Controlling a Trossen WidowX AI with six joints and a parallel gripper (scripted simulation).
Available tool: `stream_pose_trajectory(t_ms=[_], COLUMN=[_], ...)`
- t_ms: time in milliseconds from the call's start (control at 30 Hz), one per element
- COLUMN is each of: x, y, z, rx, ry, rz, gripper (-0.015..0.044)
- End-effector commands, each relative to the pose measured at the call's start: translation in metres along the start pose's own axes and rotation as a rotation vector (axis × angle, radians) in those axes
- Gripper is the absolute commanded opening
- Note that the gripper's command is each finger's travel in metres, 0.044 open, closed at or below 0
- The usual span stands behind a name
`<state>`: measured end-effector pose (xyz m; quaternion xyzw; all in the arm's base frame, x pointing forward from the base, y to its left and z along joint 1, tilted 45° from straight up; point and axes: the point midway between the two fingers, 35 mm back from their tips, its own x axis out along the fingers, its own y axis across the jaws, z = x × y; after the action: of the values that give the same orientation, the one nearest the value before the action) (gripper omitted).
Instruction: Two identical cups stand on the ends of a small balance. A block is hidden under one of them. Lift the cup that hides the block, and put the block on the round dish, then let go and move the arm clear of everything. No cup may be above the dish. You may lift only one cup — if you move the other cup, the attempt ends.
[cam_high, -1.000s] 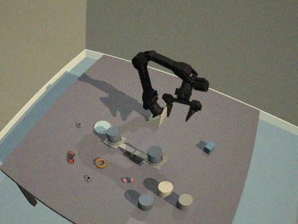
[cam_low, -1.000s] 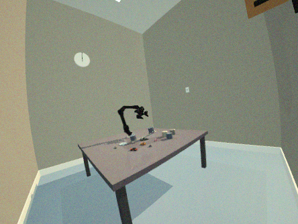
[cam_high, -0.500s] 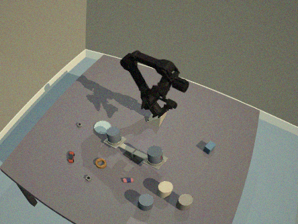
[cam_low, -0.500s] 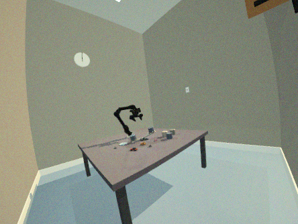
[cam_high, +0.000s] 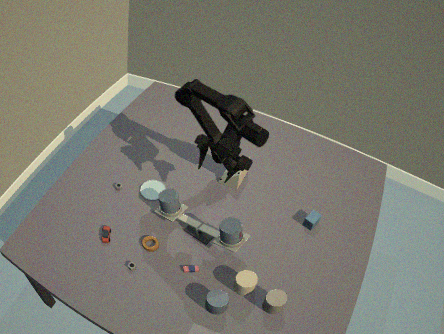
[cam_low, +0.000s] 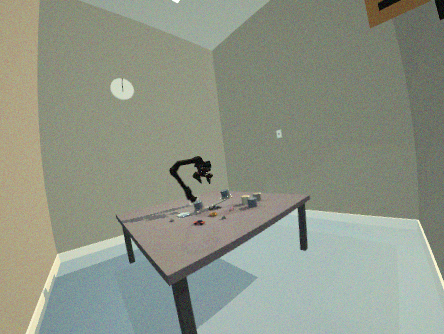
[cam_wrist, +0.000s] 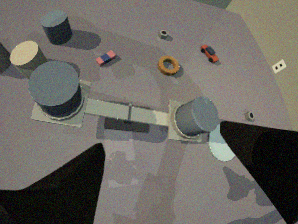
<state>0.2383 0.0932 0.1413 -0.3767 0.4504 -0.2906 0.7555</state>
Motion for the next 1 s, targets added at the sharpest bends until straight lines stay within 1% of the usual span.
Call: stream_pose_trajectory(t_ms=[0, 433, 700, 967], x=[0.012, 0.051, 0.075, 0.099], y=[-0.009, -0.040, -0.062, -0.085], z=[0.004, 0.008, 0.006, 0.001], rx=[-0.115, -0.500, -0.731, -0.954], ry=[0.071, 0.249, 0.326, 0.365], rz=[0.016, 0.118, 0.230, 0.364], gripper=[0.0440, 0.0440, 0.0440, 0.0440])
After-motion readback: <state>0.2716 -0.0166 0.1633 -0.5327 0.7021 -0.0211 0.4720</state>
